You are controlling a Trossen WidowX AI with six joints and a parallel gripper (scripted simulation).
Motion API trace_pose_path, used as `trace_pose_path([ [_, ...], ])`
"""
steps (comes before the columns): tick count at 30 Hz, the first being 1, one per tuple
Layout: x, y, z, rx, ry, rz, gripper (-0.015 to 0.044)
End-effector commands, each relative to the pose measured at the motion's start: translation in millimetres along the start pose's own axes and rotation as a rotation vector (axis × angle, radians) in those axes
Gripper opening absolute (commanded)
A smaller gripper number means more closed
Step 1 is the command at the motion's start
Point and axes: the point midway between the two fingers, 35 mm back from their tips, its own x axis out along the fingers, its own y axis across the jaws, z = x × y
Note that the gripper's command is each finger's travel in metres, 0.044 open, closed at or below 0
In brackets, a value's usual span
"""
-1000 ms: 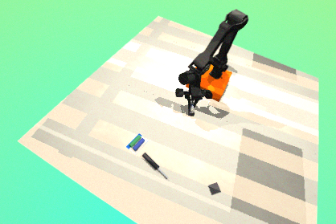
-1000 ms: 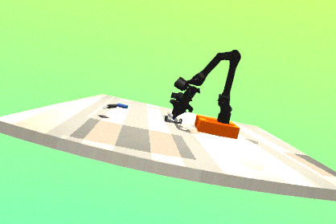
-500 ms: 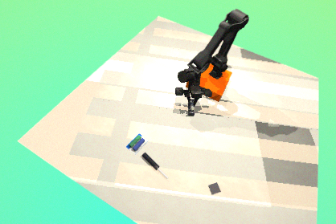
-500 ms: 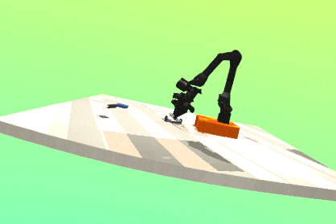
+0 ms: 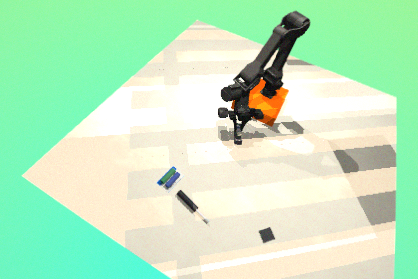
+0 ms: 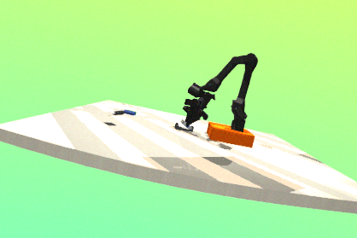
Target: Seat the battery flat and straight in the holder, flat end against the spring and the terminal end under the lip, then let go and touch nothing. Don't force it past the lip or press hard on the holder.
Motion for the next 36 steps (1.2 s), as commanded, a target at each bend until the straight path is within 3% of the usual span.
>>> trace_pose_path([
  [1,1.9,0.2,-2.6,0.015,0.042,0.007,0.006],
  [36,12.2,-0.6,3.5,0.049,0.306,0.036,0.006],
])
